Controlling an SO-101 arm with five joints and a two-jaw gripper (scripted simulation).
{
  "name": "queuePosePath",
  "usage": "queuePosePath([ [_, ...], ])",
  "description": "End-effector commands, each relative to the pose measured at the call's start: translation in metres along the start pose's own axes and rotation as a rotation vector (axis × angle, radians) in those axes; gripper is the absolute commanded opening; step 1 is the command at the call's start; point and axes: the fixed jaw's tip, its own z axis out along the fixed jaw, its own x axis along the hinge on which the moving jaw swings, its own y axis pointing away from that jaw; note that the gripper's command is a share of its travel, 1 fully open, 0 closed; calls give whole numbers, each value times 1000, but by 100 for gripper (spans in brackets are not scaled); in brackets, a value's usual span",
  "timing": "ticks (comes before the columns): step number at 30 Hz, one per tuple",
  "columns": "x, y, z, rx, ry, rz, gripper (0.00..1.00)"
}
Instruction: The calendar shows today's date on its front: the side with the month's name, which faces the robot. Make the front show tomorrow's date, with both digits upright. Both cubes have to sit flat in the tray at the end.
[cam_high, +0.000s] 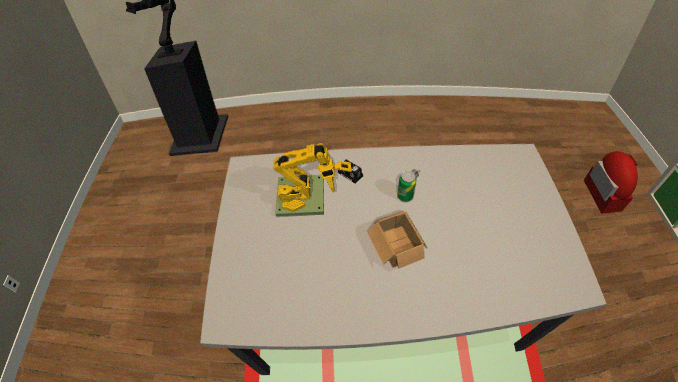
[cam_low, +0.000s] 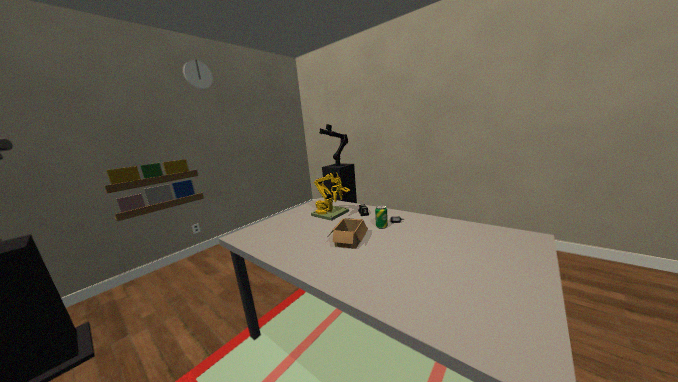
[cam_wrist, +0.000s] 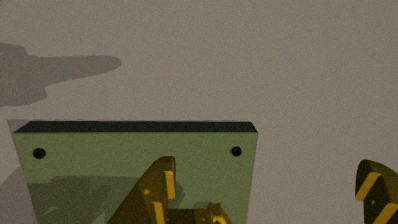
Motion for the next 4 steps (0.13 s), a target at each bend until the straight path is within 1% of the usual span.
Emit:
queuePosePath([
  [1, 3, -1, 1, 1, 8, 18, 36],
  [4, 3, -1, 1, 1, 8, 18, 36],
])
